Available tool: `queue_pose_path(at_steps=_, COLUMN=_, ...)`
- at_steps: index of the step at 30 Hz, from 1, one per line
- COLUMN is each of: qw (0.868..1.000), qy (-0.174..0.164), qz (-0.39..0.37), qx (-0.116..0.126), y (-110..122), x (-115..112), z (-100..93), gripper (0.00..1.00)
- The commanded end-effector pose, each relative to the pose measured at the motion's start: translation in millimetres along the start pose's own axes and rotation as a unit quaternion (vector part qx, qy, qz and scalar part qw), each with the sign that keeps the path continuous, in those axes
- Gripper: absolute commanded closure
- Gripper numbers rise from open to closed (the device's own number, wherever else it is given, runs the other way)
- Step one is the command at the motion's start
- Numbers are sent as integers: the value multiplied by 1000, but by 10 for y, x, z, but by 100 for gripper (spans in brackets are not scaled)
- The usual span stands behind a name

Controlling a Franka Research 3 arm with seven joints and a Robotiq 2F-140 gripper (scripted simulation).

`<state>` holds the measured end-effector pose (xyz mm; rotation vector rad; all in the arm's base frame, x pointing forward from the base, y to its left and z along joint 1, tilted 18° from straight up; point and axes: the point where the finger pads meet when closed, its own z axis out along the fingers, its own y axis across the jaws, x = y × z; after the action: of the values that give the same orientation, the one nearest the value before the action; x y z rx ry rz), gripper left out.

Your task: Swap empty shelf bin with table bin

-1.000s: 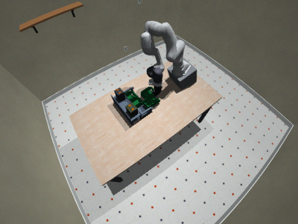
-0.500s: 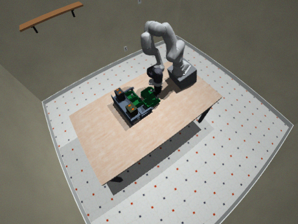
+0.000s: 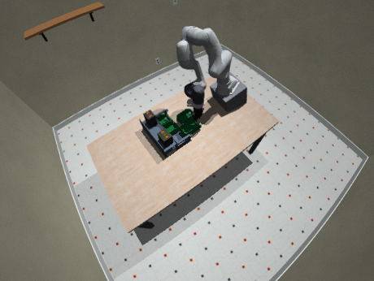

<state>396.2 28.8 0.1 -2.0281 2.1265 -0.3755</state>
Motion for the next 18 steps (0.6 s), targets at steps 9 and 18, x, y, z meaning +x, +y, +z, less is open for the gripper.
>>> queue_pose_path(at_steps=9, qw=1000, qy=-2, qz=2, qx=0, y=14, x=-13, z=-4, gripper=100)
queue_pose_path(at_steps=18, qw=1000, qy=-2, qz=2, qx=0, y=46, x=-13, z=-4, gripper=100)
